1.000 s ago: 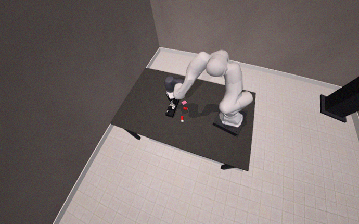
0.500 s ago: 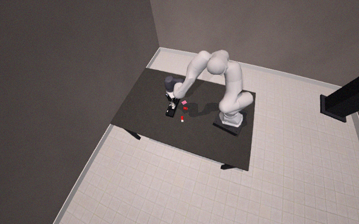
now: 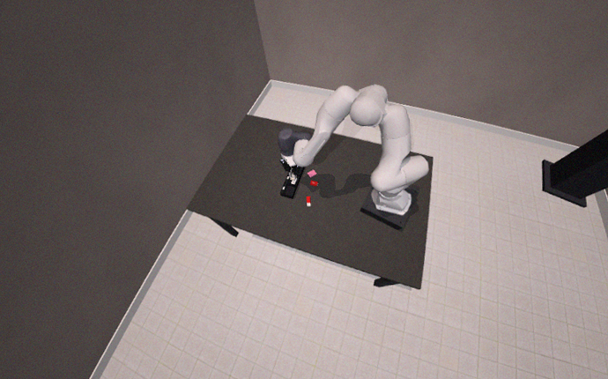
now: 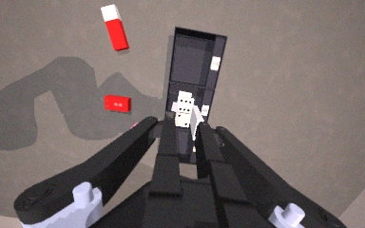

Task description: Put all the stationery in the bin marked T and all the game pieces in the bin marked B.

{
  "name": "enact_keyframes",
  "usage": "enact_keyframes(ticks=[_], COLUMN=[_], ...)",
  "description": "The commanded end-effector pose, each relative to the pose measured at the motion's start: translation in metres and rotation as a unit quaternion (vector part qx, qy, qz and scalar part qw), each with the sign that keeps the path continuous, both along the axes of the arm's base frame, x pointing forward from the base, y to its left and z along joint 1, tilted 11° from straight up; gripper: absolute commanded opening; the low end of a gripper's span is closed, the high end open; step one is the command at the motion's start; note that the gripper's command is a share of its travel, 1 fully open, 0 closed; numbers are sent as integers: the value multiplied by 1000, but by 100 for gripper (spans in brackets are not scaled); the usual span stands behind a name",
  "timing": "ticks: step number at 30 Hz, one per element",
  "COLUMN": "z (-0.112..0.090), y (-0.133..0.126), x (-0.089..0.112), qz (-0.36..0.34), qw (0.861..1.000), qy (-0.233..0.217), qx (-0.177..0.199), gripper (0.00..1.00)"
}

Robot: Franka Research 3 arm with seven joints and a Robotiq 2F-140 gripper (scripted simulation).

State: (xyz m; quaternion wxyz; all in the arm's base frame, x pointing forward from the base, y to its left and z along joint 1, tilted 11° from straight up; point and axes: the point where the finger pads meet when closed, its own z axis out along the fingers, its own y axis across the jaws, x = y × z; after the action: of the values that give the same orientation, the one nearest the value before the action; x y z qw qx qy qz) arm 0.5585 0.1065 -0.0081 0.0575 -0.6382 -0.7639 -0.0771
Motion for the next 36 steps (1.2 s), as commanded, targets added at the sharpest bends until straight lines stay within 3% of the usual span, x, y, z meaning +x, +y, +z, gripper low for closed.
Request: enact_keyframes(ticks=[1,19,36], z=[-5,-36,-35], y=[1,7,8], x=[0,1,3], qz=[6,6,6], qw=[1000,1000,1000], qy=[0,0,0], qx=[-1,-1,-1], gripper=[13,13,13])
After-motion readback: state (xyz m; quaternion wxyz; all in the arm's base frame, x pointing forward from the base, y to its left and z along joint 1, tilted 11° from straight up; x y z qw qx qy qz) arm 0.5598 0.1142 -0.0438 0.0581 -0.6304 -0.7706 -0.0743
